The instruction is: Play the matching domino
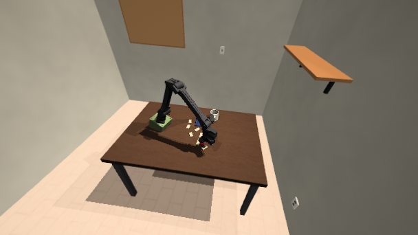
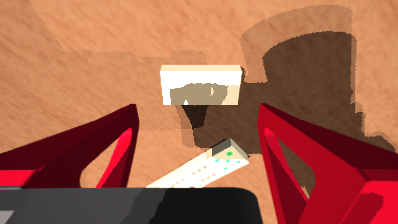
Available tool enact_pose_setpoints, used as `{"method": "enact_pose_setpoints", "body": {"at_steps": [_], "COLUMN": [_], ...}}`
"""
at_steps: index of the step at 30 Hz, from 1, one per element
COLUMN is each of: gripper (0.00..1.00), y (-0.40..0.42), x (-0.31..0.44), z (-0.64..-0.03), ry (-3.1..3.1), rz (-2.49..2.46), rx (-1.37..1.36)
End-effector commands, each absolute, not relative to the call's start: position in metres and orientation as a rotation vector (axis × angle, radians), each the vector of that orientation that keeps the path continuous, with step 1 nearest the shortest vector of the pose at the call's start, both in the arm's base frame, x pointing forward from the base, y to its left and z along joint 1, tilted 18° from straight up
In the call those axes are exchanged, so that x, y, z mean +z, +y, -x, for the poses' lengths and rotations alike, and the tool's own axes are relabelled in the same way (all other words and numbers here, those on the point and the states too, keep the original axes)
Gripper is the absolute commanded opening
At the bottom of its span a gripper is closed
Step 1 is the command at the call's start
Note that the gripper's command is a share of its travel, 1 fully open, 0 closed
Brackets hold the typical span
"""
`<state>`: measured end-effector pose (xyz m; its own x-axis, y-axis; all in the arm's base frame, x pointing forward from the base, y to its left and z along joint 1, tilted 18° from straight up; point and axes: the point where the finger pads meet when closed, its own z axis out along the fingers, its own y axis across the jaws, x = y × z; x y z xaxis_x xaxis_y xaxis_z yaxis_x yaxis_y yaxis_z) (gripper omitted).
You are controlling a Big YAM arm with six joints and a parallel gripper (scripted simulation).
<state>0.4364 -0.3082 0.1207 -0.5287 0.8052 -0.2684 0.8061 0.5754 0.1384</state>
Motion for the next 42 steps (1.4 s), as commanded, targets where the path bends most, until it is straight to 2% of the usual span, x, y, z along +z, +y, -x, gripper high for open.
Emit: {"method": "enact_pose_setpoints", "body": {"at_steps": [1,42], "gripper": [0.72,0.72], "y": [-0.312,-0.315], "x": [0.125,0.102], "z": [-0.44,-0.443], "ry": [2.488,2.479], "rz": [-1.312,-1.315], "rx": [-0.009,-0.015]}}
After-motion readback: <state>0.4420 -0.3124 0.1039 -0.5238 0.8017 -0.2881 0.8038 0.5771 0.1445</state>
